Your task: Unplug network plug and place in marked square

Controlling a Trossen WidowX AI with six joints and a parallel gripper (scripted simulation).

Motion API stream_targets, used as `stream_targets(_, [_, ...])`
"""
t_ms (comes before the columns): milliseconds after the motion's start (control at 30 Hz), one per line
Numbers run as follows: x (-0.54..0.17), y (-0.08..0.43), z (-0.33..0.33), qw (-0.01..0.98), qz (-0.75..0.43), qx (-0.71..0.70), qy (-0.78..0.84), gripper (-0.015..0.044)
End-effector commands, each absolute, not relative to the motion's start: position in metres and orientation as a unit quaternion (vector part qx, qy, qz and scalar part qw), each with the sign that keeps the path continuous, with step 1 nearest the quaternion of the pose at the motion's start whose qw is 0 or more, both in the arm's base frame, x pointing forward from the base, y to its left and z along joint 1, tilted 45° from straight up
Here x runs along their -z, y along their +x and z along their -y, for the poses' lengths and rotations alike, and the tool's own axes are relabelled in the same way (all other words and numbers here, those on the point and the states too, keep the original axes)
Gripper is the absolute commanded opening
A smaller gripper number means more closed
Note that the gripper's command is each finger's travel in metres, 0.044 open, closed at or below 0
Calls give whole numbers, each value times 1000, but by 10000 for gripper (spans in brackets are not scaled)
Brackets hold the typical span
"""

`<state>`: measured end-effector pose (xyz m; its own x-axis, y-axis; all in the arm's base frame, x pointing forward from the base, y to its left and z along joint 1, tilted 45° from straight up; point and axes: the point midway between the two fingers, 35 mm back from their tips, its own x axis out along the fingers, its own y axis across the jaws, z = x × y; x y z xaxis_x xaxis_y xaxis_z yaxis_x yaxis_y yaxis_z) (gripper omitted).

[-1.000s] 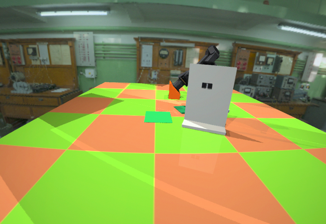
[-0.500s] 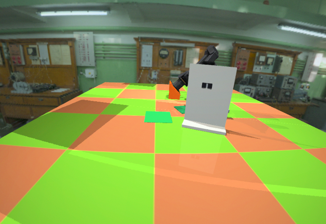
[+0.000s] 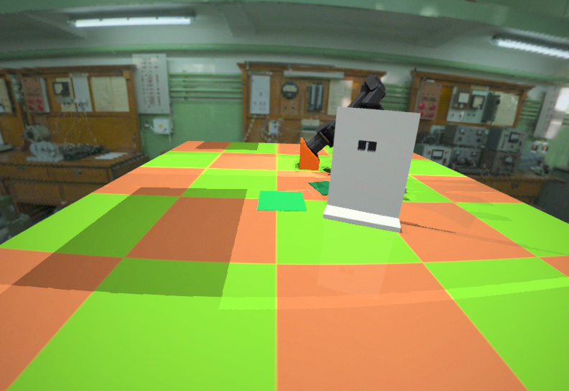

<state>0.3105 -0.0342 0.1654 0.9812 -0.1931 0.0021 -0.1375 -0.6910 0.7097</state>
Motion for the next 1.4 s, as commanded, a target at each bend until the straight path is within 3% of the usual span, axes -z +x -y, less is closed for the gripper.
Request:
stream_targets(0, [-167,308,34,382,92,35,919,0])
stream_targets(1367, [-169,298,30,382,92,35,919,0])
